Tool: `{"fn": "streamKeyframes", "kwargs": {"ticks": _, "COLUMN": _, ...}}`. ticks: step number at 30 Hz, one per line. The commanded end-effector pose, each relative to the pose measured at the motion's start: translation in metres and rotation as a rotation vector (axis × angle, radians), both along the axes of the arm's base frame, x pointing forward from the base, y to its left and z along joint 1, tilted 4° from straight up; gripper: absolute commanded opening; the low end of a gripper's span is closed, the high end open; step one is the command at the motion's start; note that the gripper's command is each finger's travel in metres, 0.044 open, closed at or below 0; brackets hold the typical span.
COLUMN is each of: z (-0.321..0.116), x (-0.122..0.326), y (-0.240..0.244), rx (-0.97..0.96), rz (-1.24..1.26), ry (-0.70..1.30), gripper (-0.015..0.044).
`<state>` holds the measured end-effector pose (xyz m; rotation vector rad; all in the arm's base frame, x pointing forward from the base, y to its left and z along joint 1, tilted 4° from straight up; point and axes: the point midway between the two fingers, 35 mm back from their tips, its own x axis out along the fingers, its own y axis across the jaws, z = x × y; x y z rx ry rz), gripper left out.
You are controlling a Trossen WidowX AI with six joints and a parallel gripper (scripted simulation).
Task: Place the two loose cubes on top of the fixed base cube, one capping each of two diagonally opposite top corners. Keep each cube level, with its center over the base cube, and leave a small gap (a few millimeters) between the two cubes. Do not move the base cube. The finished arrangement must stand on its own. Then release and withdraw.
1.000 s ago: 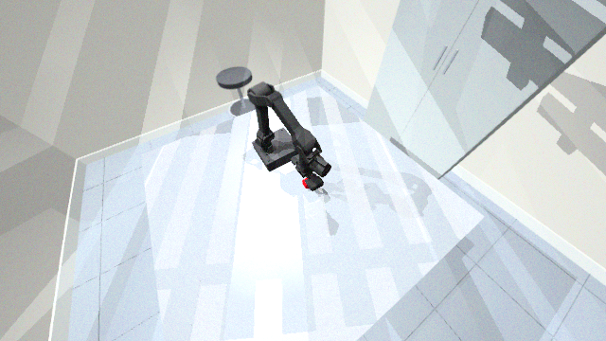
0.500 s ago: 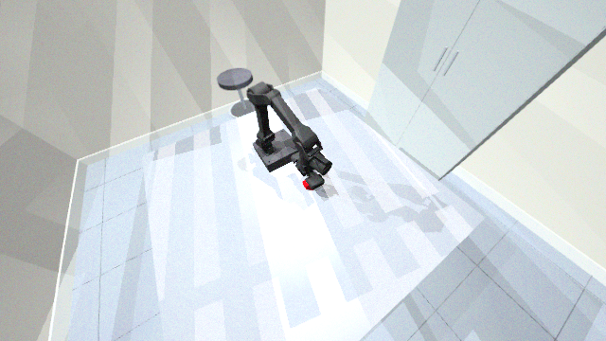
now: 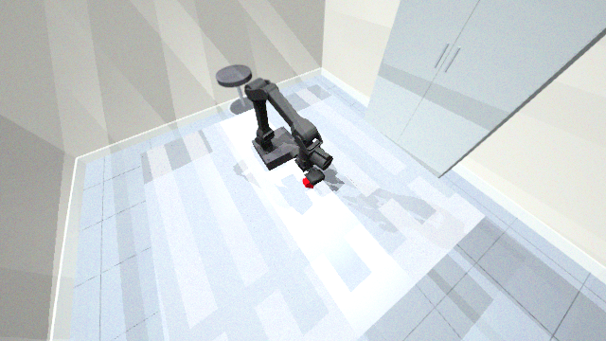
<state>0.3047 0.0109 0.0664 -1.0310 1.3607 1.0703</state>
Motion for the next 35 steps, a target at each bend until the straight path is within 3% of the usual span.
{"fn": "streamKeyframes", "kwargs": {"ticks": 1, "z": 0.006, "x": 0.001, "y": 0.0, "rx": 0.0, "rz": -0.002, "ry": -0.006, "gripper": 0.0205}}
{"fn": "streamKeyframes", "kwargs": {"ticks": 3, "z": 0.006, "x": 0.001, "y": 0.0, "rx": 0.0, "rz": -0.002, "ry": -0.006, "gripper": 0.0205}}
{"fn": "streamKeyframes", "kwargs": {"ticks": 11, "z": 0.014, "x": 0.001, "y": 0.0, "rx": 0.0, "rz": 0.0, "ry": -0.003, "gripper": 0.04}}
{"fn": "streamKeyframes", "kwargs": {"ticks": 19, "z": 0.015, "x": 0.001, "y": 0.011, "rx": 0.001, "rz": 0.0, "ry": 0.0, "gripper": 0.04}}
{"fn": "streamKeyframes", "kwargs": {"ticks": 28, "z": 0.018, "x": -0.021, "y": 0.141, "rx": 0.012, "rz": 0.0, "ry": 0.002, "gripper": 0.04}}
{"fn": "streamKeyframes", "kwargs": {"ticks": 35, "z": 0.019, "x": -0.022, "y": 0.143, "rx": 0.012, "rz": 0.0, "ry": 0.003, "gripper": 0.04}}
